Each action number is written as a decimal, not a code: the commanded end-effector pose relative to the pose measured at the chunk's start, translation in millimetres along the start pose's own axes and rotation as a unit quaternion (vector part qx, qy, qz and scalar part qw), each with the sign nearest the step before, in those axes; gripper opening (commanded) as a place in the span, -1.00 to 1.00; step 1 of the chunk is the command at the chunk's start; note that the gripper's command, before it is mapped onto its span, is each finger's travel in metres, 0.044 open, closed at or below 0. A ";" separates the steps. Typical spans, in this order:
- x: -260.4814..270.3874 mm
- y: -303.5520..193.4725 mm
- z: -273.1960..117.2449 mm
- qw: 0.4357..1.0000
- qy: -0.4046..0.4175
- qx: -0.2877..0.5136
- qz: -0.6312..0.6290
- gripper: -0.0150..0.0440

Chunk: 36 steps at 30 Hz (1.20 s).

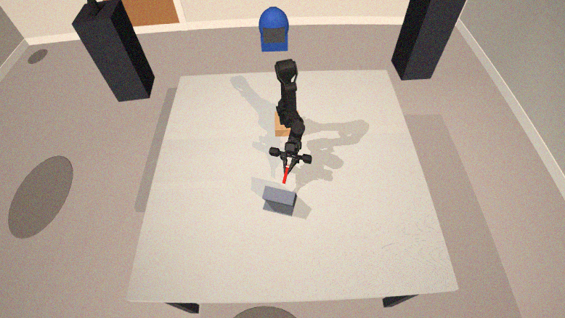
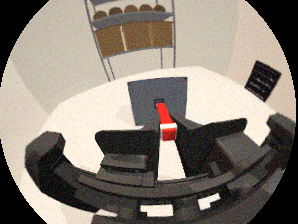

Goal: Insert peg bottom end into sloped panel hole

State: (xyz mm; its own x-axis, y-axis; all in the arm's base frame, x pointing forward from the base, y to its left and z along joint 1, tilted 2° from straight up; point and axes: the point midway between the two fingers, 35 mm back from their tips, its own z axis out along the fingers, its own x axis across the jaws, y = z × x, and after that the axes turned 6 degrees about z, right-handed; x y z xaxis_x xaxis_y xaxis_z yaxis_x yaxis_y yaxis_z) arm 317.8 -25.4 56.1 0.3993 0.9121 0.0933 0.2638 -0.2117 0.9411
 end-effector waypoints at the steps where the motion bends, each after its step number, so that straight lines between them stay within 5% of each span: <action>1: -1.0 -3.4 1.6 1.000 0.002 0.001 -0.004 -0.49; 36: -3.4 -3.8 21.1 1.000 0.002 -0.004 -0.002 -0.49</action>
State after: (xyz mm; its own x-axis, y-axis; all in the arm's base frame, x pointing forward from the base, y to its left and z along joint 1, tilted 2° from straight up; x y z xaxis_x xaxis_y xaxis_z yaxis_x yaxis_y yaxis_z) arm 335.0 -35.5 44.9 0.3949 0.9142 0.0914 0.2583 -0.2060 0.9438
